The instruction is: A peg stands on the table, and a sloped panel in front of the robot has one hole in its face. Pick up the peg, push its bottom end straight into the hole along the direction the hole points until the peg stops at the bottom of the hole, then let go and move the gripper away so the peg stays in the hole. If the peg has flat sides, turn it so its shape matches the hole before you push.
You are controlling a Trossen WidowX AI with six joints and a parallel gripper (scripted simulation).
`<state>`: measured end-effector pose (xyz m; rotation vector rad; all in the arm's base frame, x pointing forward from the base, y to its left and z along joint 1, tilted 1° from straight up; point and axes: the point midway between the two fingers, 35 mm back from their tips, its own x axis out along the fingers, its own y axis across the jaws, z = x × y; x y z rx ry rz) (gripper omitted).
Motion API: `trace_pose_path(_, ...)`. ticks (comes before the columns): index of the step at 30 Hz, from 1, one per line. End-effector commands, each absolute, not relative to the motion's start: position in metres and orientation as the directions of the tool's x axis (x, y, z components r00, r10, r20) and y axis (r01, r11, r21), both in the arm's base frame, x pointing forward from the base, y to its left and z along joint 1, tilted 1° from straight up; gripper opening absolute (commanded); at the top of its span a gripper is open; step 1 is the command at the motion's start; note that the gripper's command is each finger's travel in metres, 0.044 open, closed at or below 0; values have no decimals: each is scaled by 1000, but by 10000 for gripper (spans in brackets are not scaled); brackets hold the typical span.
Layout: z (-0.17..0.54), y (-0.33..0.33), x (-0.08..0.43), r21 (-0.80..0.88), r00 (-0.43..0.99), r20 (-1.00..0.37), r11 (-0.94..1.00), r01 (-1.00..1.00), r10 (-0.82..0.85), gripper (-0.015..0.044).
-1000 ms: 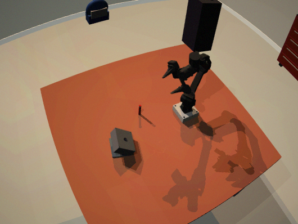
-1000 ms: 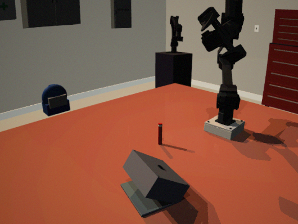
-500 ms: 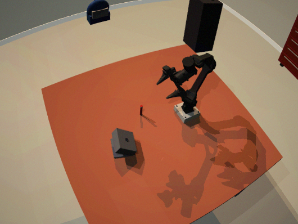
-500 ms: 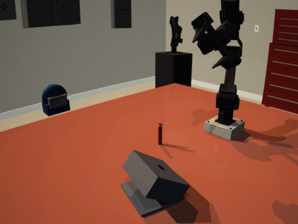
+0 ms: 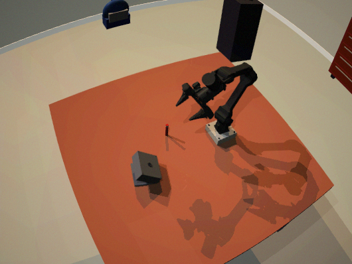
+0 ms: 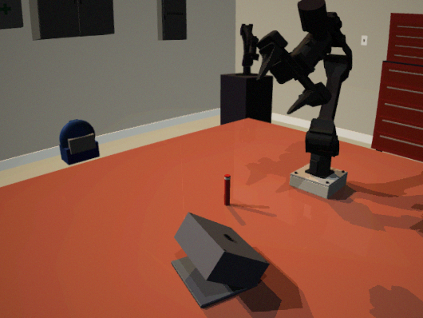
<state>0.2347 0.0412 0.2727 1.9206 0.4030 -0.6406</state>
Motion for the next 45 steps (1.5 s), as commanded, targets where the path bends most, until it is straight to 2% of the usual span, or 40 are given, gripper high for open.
trace_pose_path(1, 265, 36, 241, 709, 771, -636, -415, 570, -28, 440)
trace_pose_path(24, 209, -1, 273, 524, 531, -838, -462, 716, -128, 440)
trace_pose_path(45, 154, -45, 283, 285, 262, -957, -569, 771, -124, 440)
